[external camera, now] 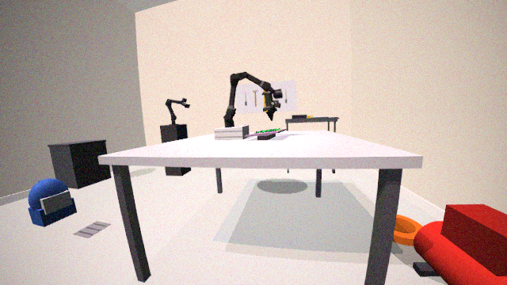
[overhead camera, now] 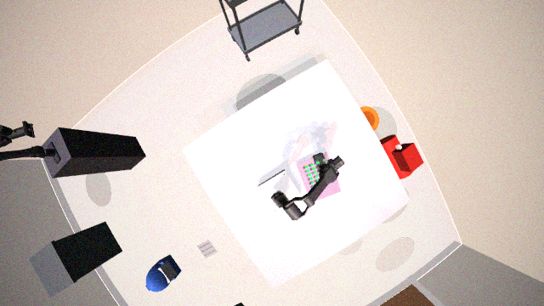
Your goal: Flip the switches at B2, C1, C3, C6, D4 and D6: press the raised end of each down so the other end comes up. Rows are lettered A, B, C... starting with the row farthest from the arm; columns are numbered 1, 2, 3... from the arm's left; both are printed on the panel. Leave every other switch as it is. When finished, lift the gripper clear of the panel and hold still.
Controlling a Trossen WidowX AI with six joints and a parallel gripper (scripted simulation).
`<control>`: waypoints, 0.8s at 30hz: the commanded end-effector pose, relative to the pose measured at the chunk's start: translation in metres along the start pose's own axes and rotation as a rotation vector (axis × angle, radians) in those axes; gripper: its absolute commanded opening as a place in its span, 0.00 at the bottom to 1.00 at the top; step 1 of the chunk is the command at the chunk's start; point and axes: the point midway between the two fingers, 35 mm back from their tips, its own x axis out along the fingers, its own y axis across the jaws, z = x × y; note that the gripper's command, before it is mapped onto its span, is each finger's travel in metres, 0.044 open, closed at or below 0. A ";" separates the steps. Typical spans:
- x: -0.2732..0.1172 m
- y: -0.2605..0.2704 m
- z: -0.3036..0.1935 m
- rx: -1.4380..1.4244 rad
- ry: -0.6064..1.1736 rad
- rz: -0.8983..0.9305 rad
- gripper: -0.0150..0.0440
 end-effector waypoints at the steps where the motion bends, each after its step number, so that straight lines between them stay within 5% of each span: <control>1: 0.000 0.018 -0.036 -0.009 0.014 0.000 0.25; 24: 0.048 0.024 -0.055 -0.009 -0.010 0.000 0.25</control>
